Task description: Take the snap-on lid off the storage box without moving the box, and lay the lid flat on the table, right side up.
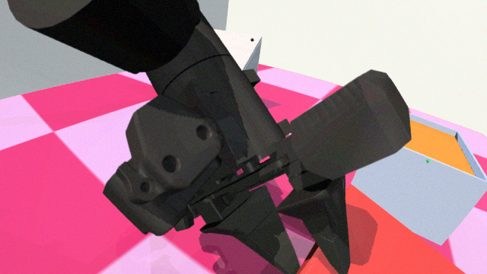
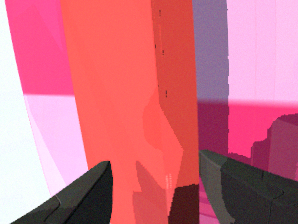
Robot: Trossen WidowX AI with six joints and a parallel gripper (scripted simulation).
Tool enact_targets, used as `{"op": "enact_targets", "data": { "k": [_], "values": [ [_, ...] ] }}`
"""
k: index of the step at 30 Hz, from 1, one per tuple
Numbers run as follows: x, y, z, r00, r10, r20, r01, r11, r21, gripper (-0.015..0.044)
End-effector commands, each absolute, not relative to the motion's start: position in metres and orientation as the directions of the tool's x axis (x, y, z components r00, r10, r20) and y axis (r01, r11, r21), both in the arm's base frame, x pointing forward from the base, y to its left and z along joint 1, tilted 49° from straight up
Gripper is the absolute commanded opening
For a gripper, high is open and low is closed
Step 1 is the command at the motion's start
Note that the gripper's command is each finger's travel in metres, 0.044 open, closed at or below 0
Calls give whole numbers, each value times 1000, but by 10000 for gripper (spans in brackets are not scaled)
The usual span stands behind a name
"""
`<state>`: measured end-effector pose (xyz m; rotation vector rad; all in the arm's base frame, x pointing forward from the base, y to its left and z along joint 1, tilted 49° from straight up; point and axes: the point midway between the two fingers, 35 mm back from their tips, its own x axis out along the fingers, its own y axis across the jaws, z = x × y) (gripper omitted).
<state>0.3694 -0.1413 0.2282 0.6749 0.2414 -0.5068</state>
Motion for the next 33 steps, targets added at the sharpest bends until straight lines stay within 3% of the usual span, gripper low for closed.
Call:
{"op": "enact_targets", "data": {
  "k": [1,2,9,33],
  "values": [
    [370,-141,230,853,-368,-371,520,663,538,275],
    [370,-141,230,853,-368,-371,520,663,538,275],
    [357,-143,227,852,-368,-371,521,663,538,440],
    [310,-150,225,852,-369,-372,522,664,536,440]
  ]
}}
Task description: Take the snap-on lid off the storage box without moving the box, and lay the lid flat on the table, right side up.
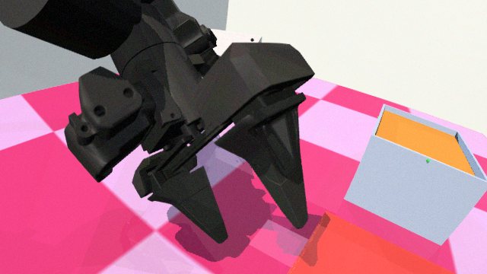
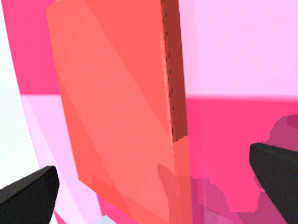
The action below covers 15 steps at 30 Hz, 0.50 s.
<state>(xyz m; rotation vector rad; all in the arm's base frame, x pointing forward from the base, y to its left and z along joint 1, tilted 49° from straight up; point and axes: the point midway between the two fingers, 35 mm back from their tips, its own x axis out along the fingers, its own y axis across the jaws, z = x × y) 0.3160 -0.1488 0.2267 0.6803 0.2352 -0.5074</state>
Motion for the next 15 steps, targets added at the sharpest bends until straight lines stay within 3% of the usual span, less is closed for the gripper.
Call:
{"op": "enact_targets", "data": {
  "k": [1,15],
  "values": [
    [308,-150,224,852,-369,-372,522,664,536,440],
    [297,-138,237,852,-368,-373,522,664,536,440]
  ]
}}
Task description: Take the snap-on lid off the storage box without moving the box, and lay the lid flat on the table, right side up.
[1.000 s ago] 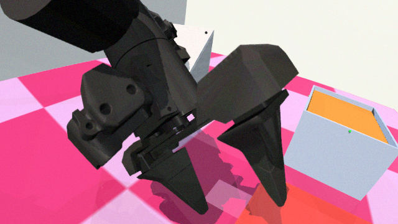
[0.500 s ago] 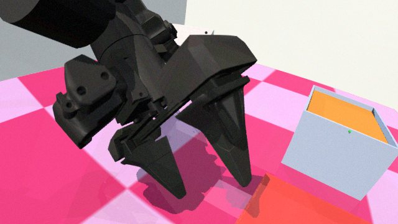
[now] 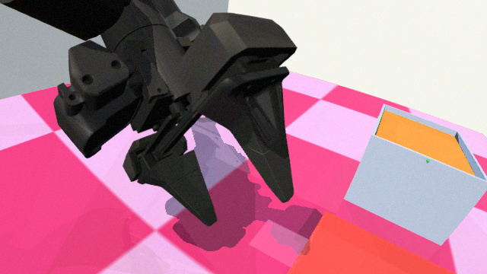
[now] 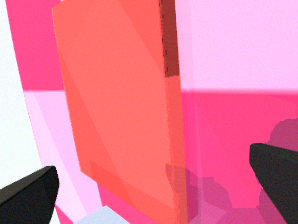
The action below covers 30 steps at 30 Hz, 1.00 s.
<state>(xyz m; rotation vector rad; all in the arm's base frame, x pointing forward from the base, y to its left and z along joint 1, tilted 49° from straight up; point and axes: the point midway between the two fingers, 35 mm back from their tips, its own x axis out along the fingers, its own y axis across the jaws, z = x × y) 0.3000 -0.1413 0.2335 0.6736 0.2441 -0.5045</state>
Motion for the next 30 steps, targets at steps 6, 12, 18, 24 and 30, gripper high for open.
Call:
{"op": "enact_targets", "data": {
  "k": [6,12,18,24,30],
  "values": [
    [291,-130,244,852,-368,-373,522,664,536,440],
    [286,-123,251,852,-368,-373,522,663,537,440],
    [280,-115,258,852,-368,-374,522,663,537,440],
    [274,-107,265,851,-368,-374,522,663,537,440],
    [268,-100,272,851,-367,-375,522,662,537,440]
  ]
}}
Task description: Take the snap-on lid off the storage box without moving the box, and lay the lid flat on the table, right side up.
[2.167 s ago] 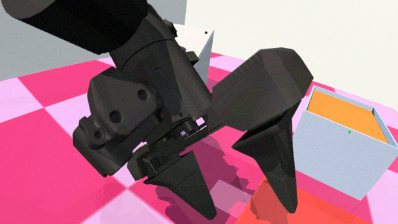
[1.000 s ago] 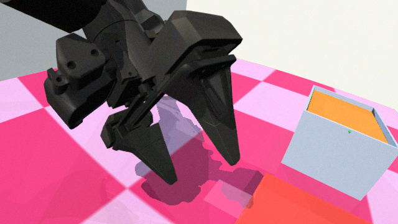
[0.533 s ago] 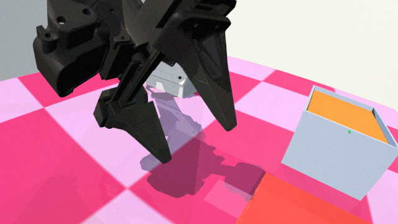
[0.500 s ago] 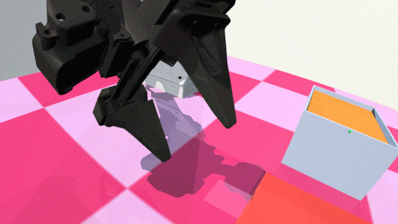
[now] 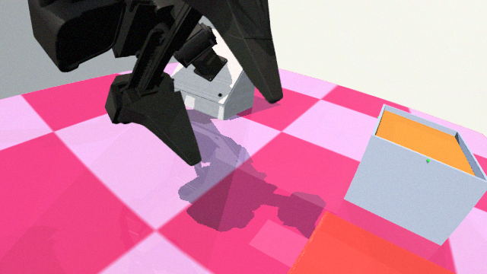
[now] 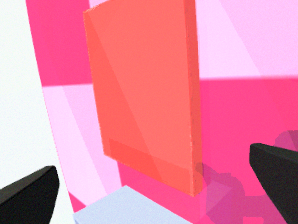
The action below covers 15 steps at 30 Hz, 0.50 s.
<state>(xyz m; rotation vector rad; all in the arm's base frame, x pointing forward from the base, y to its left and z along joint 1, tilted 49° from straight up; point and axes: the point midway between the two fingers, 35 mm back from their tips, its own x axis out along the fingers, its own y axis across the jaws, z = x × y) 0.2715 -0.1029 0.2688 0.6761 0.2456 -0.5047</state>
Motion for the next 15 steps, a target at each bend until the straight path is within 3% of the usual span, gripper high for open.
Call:
{"op": "enact_targets", "data": {
  "k": [1,15],
  "values": [
    [267,-98,274,851,-367,-375,522,662,537,440],
    [268,-98,273,851,-367,-375,522,662,538,440]
  ]
}}
